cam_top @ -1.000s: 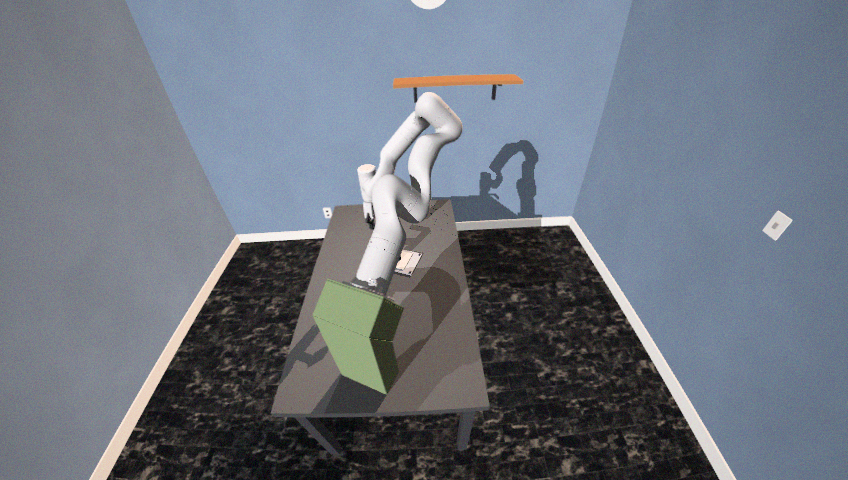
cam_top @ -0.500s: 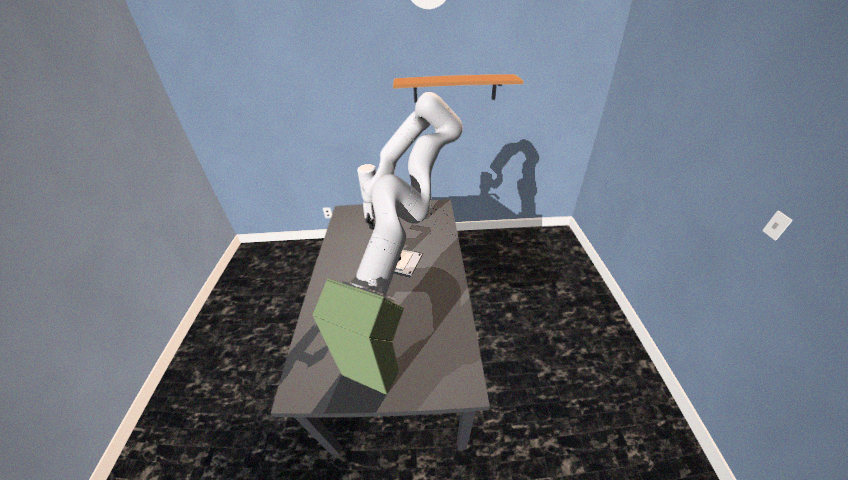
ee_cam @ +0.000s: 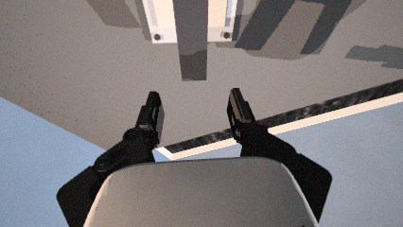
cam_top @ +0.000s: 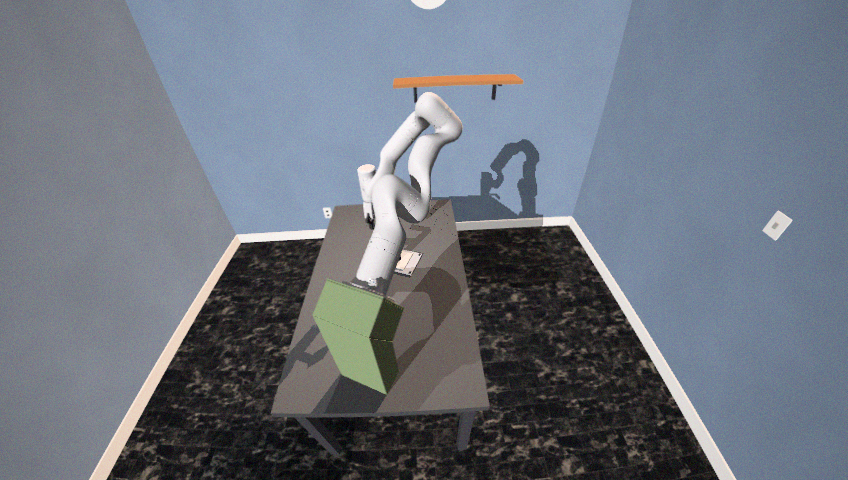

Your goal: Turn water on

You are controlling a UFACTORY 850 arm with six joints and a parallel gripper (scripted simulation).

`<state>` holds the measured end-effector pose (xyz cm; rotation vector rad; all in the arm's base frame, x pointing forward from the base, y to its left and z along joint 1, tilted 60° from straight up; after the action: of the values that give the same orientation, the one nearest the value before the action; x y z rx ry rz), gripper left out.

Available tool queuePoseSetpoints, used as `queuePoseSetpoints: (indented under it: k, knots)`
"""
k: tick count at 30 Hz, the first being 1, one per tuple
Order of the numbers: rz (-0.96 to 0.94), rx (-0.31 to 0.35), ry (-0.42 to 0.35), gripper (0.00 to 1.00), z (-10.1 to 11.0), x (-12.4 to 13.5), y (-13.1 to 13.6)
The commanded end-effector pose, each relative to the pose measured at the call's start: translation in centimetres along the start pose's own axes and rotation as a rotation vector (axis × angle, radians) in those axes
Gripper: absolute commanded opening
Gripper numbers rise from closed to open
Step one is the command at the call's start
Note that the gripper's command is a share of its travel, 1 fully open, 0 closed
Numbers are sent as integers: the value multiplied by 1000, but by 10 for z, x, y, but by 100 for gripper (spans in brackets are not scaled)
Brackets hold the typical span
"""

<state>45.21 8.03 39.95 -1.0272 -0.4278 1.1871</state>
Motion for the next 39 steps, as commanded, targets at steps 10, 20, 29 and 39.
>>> queuePoseSetpoints:
  k: [10, 20, 29, 39]
  knots:
    - [0, -1, 0, 75, -8, 0, 0]
    - [0, -1, 0, 75, -20, 0, 0]
    - [0, -1, 0, 75, -34, 0, 0]
    - [0, -1, 0, 75, -47, 0, 0]
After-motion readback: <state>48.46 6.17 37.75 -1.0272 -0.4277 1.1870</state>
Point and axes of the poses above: the point where the finger pads meet when closed, its own z axis back along the fingers, its own y axis across the jaws, x = y × z, the point moved 4 cm from there along z, back along the fingers, and after that the axes turned 12 degrees about z, right-handed, at the moved point
